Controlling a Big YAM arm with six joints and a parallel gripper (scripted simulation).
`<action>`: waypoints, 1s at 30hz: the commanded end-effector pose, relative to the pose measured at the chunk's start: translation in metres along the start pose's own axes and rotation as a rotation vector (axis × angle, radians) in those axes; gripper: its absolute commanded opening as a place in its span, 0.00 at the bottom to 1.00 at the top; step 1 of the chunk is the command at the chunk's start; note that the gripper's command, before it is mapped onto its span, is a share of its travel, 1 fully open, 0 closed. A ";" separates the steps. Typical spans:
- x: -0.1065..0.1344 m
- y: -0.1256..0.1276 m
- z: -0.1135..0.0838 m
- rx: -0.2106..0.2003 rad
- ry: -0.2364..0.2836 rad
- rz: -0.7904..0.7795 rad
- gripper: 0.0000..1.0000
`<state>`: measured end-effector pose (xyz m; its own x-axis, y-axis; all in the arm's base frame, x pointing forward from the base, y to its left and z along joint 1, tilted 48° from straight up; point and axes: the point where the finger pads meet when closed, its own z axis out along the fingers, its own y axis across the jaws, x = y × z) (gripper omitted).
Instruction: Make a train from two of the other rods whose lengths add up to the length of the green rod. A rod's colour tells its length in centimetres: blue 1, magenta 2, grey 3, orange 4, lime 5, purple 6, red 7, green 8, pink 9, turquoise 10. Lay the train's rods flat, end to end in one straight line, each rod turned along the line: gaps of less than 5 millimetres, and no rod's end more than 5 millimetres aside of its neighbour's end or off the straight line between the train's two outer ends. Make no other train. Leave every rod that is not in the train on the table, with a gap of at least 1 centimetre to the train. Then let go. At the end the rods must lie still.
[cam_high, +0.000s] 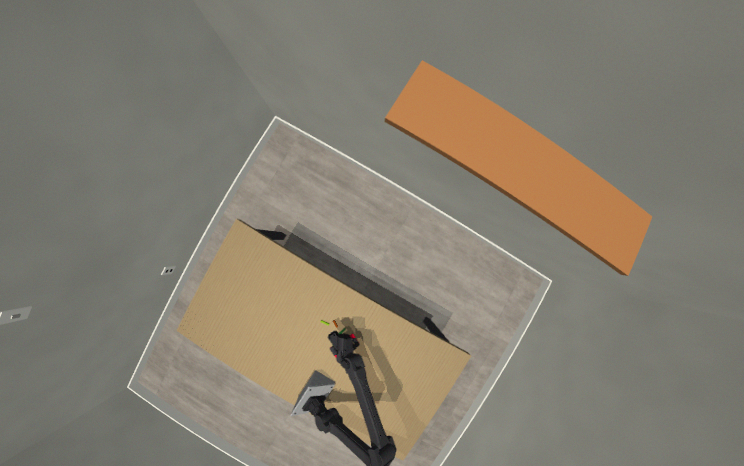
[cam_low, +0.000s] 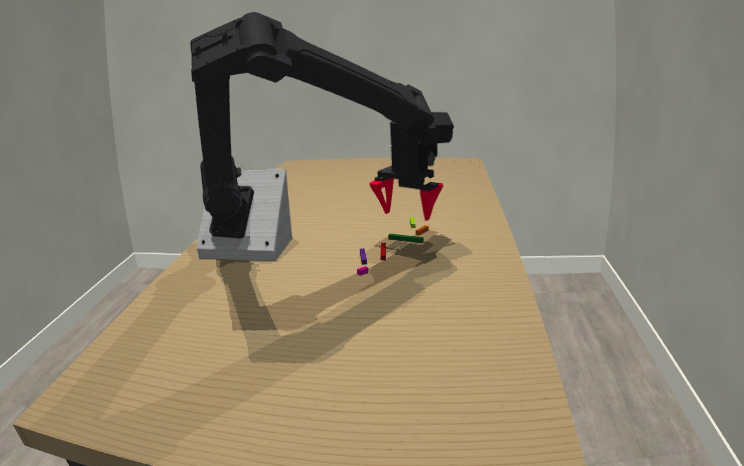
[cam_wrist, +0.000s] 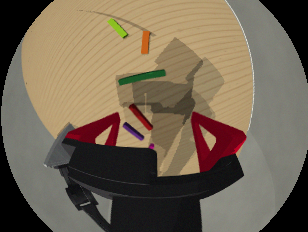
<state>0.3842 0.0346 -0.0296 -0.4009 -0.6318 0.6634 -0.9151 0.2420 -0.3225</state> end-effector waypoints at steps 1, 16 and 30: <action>-0.007 -0.019 -0.013 0.025 -0.034 0.093 1.00; -0.007 -0.019 -0.013 0.022 -0.038 0.314 1.00; -0.007 -0.019 -0.013 0.022 -0.039 0.356 1.00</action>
<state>0.3842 0.0344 -0.0296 -0.6532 -0.5320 0.5388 -0.7560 0.4180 -0.5037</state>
